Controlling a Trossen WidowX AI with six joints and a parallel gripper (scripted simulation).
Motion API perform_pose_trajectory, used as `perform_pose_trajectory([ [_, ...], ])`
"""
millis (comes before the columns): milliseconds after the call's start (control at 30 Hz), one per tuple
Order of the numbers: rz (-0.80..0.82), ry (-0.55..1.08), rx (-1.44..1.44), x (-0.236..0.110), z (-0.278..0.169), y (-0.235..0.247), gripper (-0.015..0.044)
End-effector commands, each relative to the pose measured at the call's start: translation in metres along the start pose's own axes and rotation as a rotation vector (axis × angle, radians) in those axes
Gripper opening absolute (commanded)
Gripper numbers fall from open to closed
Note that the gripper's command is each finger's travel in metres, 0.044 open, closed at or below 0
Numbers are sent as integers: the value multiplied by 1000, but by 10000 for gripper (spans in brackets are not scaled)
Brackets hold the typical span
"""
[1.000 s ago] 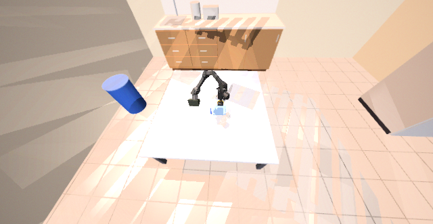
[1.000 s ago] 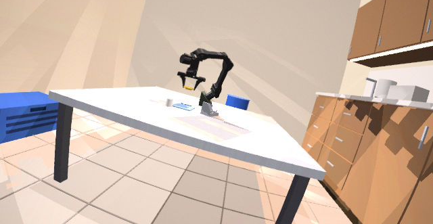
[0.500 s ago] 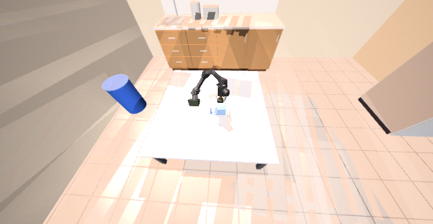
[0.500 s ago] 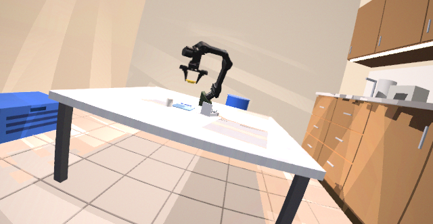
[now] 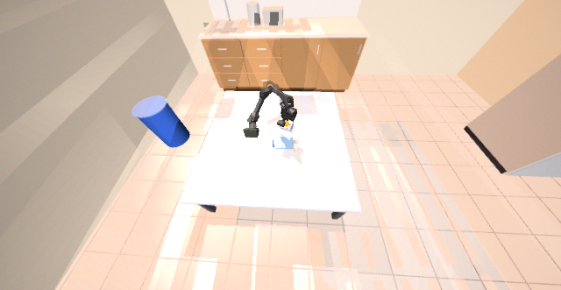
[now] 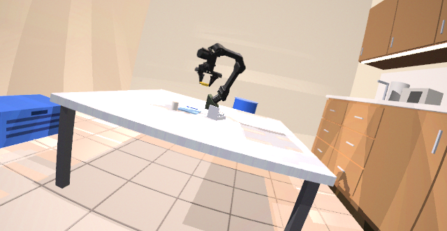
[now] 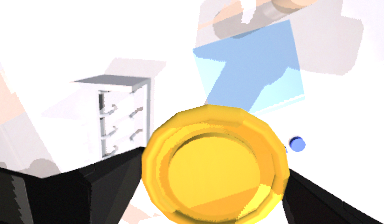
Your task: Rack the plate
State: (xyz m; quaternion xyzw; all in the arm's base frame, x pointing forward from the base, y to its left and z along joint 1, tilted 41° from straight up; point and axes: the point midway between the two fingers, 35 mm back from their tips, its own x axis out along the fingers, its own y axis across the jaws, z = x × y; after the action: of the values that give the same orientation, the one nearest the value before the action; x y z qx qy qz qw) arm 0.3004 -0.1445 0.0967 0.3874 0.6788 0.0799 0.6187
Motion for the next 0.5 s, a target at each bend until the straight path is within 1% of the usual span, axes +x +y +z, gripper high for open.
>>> perform_pose_trajectory([
  [0, -4, -11, 151, -4, -13, 15, 0],
  [467, 1, -30, 635, -6, -52, 57, 0],
])
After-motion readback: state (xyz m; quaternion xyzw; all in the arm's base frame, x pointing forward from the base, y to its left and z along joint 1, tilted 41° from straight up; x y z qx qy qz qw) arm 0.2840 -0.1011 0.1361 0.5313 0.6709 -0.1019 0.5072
